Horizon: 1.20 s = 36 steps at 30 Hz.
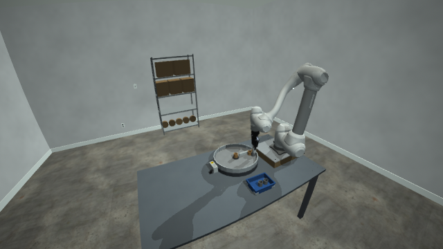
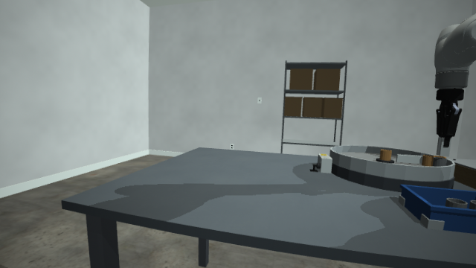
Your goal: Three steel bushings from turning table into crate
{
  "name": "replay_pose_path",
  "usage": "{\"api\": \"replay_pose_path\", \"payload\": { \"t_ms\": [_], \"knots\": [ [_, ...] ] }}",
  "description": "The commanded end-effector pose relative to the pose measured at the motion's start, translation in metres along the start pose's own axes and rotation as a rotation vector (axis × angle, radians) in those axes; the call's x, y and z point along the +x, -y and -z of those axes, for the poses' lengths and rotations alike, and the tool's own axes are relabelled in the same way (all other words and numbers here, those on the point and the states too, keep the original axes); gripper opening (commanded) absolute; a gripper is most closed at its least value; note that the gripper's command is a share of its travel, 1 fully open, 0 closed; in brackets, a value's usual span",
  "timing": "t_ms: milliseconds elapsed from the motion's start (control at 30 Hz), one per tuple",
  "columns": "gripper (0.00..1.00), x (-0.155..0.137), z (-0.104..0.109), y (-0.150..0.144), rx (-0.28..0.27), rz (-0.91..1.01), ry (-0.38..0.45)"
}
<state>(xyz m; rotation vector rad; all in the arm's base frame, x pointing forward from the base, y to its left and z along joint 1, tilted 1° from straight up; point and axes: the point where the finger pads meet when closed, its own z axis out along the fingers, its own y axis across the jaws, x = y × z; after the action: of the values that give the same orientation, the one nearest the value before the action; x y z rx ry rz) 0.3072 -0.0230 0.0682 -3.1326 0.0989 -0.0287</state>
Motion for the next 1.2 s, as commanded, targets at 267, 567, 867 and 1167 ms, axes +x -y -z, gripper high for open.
{"api": "replay_pose_path", "payload": {
  "t_ms": [267, 567, 867, 1167],
  "knots": [
    [0.10, 0.0010, -0.0097, 0.0010, -0.001, -0.003, -0.001],
    [0.10, 0.0010, -0.0097, 0.0010, -0.001, -0.003, -0.001],
    [0.10, 0.0010, -0.0097, 0.0010, -0.001, -0.003, -0.001],
    [0.10, 0.0010, -0.0097, 0.0010, -0.001, -0.003, -0.001]
  ]
}}
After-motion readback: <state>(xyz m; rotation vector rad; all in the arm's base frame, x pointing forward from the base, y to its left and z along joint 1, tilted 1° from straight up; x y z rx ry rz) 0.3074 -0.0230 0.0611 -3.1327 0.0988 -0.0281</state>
